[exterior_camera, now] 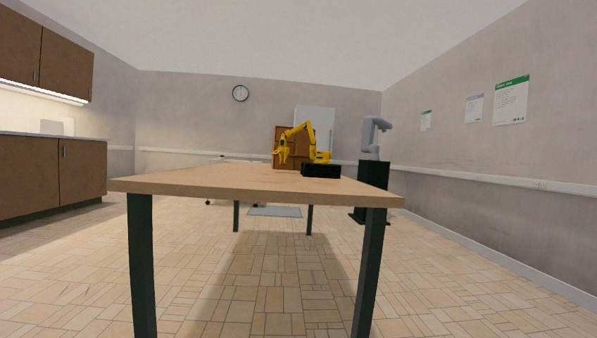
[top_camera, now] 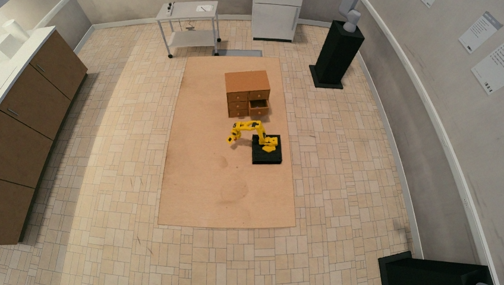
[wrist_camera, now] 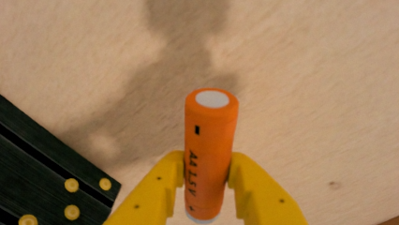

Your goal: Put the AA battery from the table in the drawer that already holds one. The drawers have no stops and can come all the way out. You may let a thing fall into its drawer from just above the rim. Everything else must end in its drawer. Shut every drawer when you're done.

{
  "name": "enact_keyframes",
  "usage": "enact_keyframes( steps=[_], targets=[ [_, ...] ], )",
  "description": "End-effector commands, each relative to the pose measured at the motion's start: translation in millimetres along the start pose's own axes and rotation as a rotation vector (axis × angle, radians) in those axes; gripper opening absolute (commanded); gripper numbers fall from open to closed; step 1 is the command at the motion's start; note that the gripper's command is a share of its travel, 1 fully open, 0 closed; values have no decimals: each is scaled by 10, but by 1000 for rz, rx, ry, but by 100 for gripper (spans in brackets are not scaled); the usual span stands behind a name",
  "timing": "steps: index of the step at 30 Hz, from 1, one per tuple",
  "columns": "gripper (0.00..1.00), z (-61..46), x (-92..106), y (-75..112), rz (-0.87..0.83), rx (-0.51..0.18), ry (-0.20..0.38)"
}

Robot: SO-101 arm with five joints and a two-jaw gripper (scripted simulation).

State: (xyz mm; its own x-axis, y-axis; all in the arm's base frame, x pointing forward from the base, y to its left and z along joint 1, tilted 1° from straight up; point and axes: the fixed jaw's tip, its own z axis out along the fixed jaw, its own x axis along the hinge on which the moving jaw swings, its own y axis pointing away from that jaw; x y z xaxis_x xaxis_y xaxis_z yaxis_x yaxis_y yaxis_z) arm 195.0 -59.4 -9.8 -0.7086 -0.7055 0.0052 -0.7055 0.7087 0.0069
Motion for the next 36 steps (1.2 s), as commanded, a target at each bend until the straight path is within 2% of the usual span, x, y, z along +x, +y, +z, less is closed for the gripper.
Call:
enact_keyframes(
  steps=[1,6,21,23,36],
  targets=[
    [0,-25,33,-4,120,17,-11],
    [0,-26,57,2,205,16,-12],
    [0,-24,175,34,629,15,-16],
    [0,-24,175,34,629,15,-16],
    [0,-19,278,65,997,13,-19]
  ],
)
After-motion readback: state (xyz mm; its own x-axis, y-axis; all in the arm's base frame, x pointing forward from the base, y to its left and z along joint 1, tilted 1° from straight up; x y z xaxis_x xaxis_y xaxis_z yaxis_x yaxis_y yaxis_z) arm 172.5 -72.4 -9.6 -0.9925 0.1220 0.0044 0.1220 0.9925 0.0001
